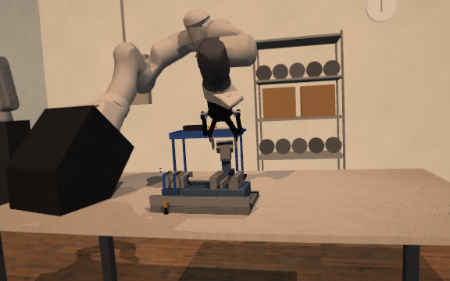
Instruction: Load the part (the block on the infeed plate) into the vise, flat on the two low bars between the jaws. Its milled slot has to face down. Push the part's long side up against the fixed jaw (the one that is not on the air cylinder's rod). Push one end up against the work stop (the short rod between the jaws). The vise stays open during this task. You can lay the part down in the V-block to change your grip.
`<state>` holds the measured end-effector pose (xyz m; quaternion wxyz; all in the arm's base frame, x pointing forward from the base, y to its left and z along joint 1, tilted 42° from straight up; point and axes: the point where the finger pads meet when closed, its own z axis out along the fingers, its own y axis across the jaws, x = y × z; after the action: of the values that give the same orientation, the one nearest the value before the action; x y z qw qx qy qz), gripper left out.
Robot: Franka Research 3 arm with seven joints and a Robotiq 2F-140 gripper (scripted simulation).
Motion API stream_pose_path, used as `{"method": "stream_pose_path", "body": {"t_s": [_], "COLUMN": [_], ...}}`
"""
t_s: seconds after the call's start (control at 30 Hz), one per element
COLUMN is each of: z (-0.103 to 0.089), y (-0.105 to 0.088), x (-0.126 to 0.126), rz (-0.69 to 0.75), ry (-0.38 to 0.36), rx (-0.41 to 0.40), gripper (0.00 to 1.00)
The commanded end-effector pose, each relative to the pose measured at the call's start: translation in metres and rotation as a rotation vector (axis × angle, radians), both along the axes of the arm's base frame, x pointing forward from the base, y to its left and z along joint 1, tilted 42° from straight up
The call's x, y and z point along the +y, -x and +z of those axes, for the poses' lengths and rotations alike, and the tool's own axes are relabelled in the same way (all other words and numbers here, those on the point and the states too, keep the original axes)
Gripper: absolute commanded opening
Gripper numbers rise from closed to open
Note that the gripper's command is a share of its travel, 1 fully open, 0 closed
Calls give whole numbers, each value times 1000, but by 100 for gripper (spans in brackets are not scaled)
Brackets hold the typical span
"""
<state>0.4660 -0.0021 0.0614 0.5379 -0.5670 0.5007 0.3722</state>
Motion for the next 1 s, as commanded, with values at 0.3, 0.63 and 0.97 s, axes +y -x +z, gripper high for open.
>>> {"method": "stream_pose_path", "body": {"t_s": [0.3,0.63,0.97], "z": [-1,0,2], "y": [-1,-1,0], "x": [-1,0,0], "rz": [-17,-34,-49], "ry": [63,129,192], "rx": [6,11,17], "gripper": [51,51,51]}}
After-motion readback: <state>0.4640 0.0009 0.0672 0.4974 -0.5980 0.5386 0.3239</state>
